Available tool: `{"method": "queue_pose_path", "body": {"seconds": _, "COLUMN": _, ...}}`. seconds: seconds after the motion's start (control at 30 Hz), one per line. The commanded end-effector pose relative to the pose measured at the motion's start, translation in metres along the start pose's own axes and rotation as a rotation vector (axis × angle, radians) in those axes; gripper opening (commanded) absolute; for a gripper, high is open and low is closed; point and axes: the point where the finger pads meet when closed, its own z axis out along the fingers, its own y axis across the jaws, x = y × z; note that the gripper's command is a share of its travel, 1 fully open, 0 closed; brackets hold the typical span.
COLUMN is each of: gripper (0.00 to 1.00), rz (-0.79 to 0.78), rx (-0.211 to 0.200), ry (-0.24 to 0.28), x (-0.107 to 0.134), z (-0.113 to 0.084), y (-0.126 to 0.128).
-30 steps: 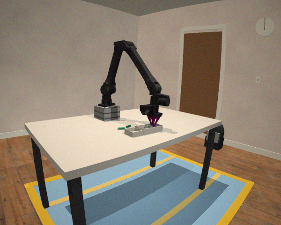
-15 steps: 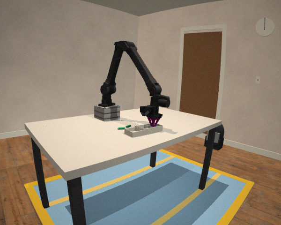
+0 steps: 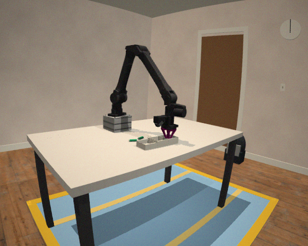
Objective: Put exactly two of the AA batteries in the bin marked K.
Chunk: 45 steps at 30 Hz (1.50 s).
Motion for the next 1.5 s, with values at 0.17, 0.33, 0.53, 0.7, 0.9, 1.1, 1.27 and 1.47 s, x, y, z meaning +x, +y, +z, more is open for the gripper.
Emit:
{"method": "queue_pose_path", "body": {"seconds": 0.17, "gripper": 0.27, "rz": 0.001, "rx": -0.033, "ry": 0.006, "x": 0.001, "z": -0.01, "y": 0.015}}
{"method": "queue_pose_path", "body": {"seconds": 0.33, "gripper": 0.27, "rz": 0.005, "rx": -0.06, "ry": 0.013, "x": -0.001, "z": -0.031, "y": 0.027}}
{"method": "queue_pose_path", "body": {"seconds": 0.53, "gripper": 0.27, "rz": 0.001, "rx": -0.026, "ry": 0.005, "x": -0.002, "z": -0.025, "y": 0.012}}
{"method": "queue_pose_path", "body": {"seconds": 0.7, "gripper": 0.27, "rz": 0.003, "rx": -0.056, "ry": 0.012, "x": 0.001, "z": -0.042, "y": 0.024}}
{"method": "queue_pose_path", "body": {"seconds": 0.9, "gripper": 0.27, "rz": 0.002, "rx": -0.043, "ry": 0.009, "x": 0.001, "z": -0.047, "y": 0.017}}
{"method": "queue_pose_path", "body": {"seconds": 1.1, "gripper": 0.27, "rz": 0.002, "rx": -0.066, "ry": 0.016, "x": 0.006, "z": -0.073, "y": 0.027}}
{"method": "queue_pose_path", "body": {"seconds": 1.27, "gripper": 0.27, "rz": -0.001, "rx": 0.018, "ry": -0.006, "x": 0.002, "z": -0.042, "y": -0.004}}
{"method": "queue_pose_path", "body": {"seconds": 1.47, "gripper": 0.27, "rz": -0.002, "rx": 0.004, "ry": -0.003, "x": 0.005, "z": -0.044, "y": 0.002}}
